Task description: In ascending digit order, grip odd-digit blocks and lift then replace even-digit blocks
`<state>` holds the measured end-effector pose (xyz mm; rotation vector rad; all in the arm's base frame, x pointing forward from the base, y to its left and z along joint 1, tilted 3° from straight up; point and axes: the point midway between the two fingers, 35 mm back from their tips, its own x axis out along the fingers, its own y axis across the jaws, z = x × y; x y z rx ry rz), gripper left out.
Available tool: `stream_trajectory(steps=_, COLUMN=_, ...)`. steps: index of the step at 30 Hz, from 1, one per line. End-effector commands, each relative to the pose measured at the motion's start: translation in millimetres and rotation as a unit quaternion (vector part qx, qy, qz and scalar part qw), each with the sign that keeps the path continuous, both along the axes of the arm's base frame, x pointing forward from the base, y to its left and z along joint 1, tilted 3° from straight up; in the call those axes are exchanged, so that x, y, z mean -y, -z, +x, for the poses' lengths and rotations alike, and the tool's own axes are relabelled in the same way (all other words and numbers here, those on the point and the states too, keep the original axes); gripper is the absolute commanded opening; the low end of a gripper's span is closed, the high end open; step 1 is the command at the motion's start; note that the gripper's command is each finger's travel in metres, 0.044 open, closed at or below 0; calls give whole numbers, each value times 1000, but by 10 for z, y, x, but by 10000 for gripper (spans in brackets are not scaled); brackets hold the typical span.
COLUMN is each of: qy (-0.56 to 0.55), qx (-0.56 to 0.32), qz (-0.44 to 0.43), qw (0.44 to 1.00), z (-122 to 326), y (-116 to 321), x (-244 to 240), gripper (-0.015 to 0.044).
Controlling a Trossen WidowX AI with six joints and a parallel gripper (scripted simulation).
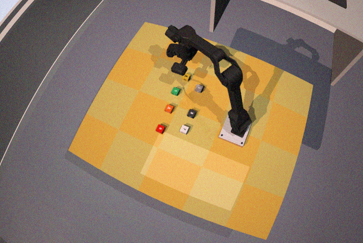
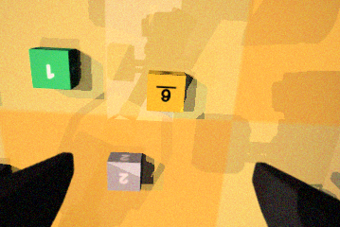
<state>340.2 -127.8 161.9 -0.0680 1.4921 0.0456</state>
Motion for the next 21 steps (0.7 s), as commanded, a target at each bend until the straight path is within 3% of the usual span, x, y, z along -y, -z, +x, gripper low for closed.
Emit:
stream_trajectory(steps=1, qy=-7, qx=1, qz=1, qw=1000, z=1, y=-9, x=8, gripper=400)
stream_trajectory(steps=16, qy=-7, qx=1, qz=1, qw=1000, z=10, y=-9, x=-20, gripper=400)
stream_trajectory(steps=21, qy=-7, qx=2, qz=5, qw=1000, z=170, y=-18, x=-760, gripper=400)
